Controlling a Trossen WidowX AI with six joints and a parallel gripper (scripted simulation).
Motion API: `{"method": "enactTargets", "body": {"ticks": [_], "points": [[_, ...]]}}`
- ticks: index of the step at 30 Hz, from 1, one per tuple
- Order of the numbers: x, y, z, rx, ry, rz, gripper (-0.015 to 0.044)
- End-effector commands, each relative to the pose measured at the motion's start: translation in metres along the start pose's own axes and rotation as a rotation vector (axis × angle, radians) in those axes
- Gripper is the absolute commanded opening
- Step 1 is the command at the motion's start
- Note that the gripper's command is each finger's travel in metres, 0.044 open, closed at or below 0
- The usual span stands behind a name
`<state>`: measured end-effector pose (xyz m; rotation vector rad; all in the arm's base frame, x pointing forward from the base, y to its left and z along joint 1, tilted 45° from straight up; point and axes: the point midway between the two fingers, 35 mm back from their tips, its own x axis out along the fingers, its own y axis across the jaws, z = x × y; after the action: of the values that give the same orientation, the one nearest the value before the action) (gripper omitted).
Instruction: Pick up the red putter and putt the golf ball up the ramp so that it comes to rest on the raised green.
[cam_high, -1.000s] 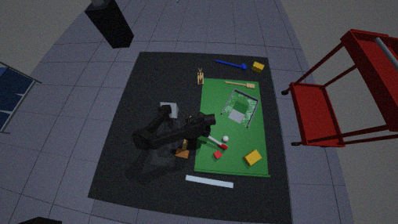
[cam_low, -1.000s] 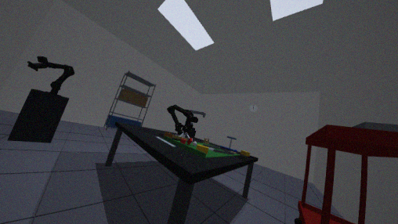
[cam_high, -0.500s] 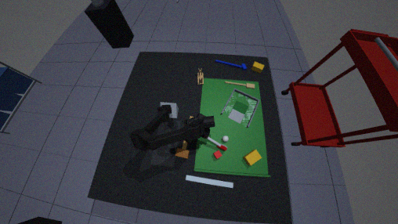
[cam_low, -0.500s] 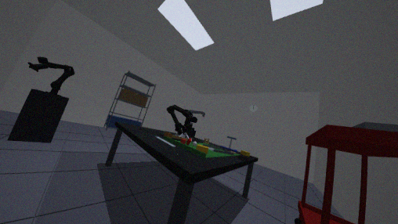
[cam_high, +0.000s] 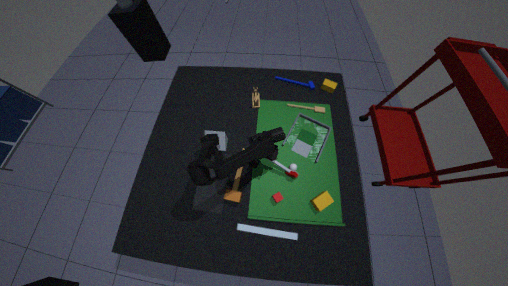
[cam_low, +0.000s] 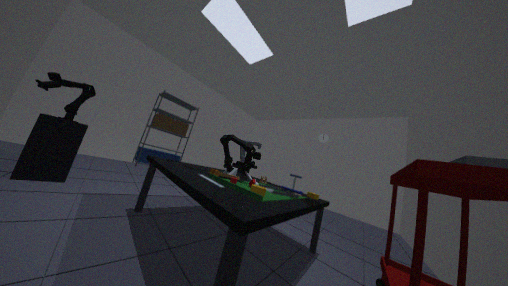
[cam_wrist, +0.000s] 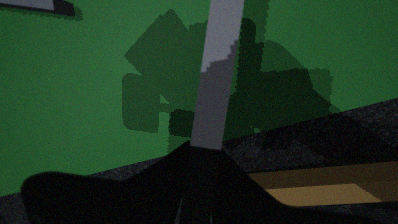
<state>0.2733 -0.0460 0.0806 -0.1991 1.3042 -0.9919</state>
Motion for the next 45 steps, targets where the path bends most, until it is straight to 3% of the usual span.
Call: {"method": "enactTargets", "body": {"ticks": [1,7,18,45], "points": [[0.000,0.027,-0.005,0.003,-0.006,0.000,0.0000],[-0.008,0.027,-0.004,0.003,-0.005,0.001,0.0000],[-0.060,0.027,-0.005,0.002,-0.004,0.001,0.0000],[-0.053,0.027,-0.004,-0.002,-0.004,0.001,0.0000]]}}
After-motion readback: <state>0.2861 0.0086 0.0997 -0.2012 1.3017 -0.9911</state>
